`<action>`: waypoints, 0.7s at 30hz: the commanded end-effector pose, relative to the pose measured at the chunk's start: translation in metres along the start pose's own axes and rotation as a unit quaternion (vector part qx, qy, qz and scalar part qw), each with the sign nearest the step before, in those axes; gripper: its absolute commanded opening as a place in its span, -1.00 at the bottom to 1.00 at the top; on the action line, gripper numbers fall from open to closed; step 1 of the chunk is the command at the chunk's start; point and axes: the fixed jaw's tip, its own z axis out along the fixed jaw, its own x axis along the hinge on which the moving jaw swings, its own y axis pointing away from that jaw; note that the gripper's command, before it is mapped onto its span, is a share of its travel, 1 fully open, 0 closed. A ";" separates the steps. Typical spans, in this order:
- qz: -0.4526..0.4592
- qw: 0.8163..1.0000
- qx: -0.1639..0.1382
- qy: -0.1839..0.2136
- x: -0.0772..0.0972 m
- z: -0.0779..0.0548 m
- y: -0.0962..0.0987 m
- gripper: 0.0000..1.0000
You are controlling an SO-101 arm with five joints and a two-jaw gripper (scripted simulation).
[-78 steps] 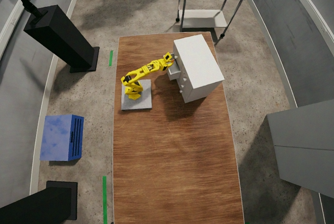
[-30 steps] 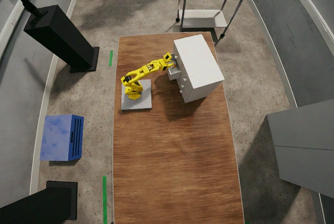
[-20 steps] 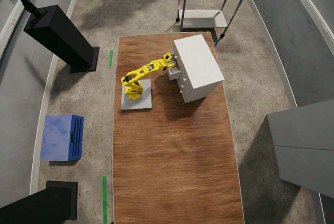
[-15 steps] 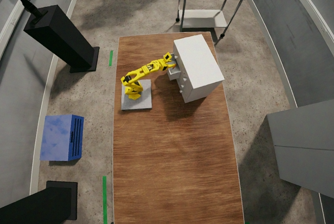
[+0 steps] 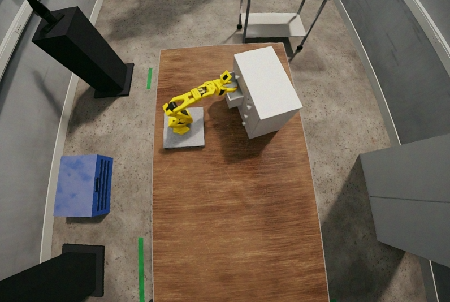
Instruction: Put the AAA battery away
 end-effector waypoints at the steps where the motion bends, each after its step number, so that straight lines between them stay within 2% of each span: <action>1: 0.003 1.000 0.000 -0.007 -0.008 -0.004 0.000 -0.54; 10: 0.001 1.000 0.000 -0.007 -0.020 -0.009 0.000 -0.54; 21: 0.001 1.000 0.000 -0.007 -0.020 -0.009 0.000 -0.54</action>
